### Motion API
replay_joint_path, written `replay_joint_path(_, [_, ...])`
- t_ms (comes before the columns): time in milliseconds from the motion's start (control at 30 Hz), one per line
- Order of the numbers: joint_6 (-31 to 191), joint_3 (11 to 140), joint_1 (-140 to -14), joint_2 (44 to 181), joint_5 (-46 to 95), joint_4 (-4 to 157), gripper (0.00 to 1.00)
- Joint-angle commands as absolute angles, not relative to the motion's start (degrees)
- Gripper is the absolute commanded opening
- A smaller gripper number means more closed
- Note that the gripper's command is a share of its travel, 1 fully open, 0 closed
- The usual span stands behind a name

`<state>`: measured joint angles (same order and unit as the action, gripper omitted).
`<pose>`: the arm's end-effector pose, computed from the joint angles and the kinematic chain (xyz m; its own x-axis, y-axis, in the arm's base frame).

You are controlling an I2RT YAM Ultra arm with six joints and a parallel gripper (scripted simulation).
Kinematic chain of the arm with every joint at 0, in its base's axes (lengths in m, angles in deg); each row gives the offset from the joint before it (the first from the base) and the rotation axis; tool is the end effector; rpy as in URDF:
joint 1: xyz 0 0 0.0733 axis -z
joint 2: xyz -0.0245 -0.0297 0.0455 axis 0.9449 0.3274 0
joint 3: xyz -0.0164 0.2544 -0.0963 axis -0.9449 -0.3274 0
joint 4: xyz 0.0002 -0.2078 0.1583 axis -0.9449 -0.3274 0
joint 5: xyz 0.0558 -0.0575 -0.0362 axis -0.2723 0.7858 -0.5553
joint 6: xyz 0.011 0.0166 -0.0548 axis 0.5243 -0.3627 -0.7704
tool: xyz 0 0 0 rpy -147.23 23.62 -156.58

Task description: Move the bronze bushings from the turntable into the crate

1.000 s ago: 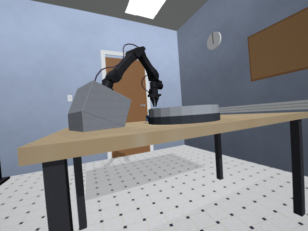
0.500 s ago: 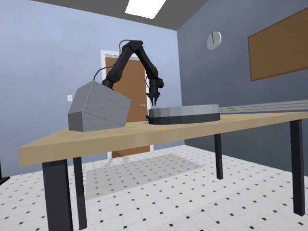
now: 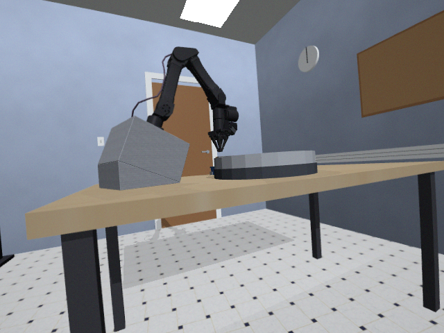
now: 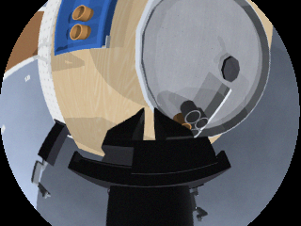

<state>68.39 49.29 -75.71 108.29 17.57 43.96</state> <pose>0.2770 0.0277 0.1891 -0.9001 -0.2856 -0.3291 -0.3046 0.9525 0.0064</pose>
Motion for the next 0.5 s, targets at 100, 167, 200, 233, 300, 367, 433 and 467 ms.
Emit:
replay_joint_path(100, [80.22, 42.31, -66.66, 103.38, 12.93, 47.99, 0.15])
replay_joint_path(167, [81.15, 41.55, -65.39, 102.98, 12.49, 48.25, 0.15])
replay_joint_path(200, [81.15, 41.55, -65.39, 102.98, 12.49, 48.25, 0.15])
replay_joint_path(233, [82.14, 40.6, -64.02, 102.41, 11.94, 48.76, 0.15])
replay_joint_path(300, [83.61, 39.58, -61.95, 102.03, 11.31, 49.07, 0.15])
replay_joint_path(367, [84.89, 38.66, -60.09, 101.69, 10.7, 49.37, 0.15])
replay_joint_path(433, [85.91, 37.94, -58.41, 101.44, 10.14, 49.61, 0.15])
replay_joint_path(467, [86.3, 37.67, -57.65, 101.38, 9.89, 49.7, 0.15])
